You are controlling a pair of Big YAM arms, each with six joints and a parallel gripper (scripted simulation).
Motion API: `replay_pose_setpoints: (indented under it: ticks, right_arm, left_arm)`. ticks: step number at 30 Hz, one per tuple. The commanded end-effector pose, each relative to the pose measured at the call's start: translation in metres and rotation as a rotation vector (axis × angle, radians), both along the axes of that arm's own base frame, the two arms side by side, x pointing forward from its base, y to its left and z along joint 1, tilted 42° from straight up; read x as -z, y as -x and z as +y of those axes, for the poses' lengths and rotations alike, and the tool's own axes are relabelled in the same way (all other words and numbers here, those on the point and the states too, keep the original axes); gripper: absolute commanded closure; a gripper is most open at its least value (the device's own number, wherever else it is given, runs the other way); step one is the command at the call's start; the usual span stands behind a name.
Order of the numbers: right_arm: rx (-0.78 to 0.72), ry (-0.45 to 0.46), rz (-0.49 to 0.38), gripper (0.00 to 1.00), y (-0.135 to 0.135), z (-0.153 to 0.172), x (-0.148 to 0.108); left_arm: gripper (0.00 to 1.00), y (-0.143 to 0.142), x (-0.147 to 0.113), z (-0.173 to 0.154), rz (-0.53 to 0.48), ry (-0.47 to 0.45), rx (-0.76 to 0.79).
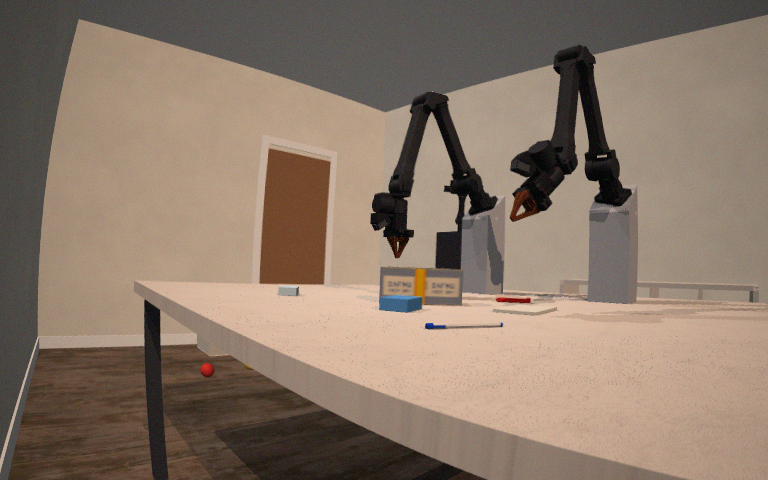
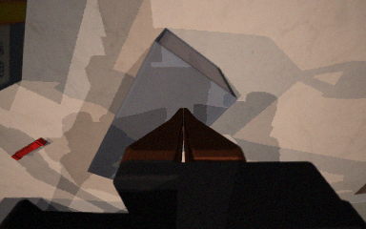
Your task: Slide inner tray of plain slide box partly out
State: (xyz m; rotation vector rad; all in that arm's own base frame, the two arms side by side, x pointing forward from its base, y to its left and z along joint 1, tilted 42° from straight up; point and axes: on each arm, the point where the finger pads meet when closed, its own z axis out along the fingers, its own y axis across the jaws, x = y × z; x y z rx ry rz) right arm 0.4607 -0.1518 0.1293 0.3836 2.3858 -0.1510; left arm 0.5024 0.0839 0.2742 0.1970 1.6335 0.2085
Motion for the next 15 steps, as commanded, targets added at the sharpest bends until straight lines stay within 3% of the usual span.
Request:
replay_pose_setpoints:
  ticks: [1, 4, 15]
  right_arm:
    - [-0.003, -0.007, -0.007, 1.00, -0.006, 0.003, -0.002]
    - [-0.003, -0.007, -0.006, 1.00, -0.006, 0.003, -0.002]
    - [-0.003, -0.007, -0.006, 1.00, -0.006, 0.003, -0.002]
  left_arm:
    - [1.00, -0.023, -0.006, -0.017, -0.038, -0.055, 0.048]
    - [1.00, -0.032, 0.004, -0.030, -0.043, -0.072, 0.079]
    - [1.00, -0.061, 0.081, -0.134, -0.074, -0.191, 0.298]
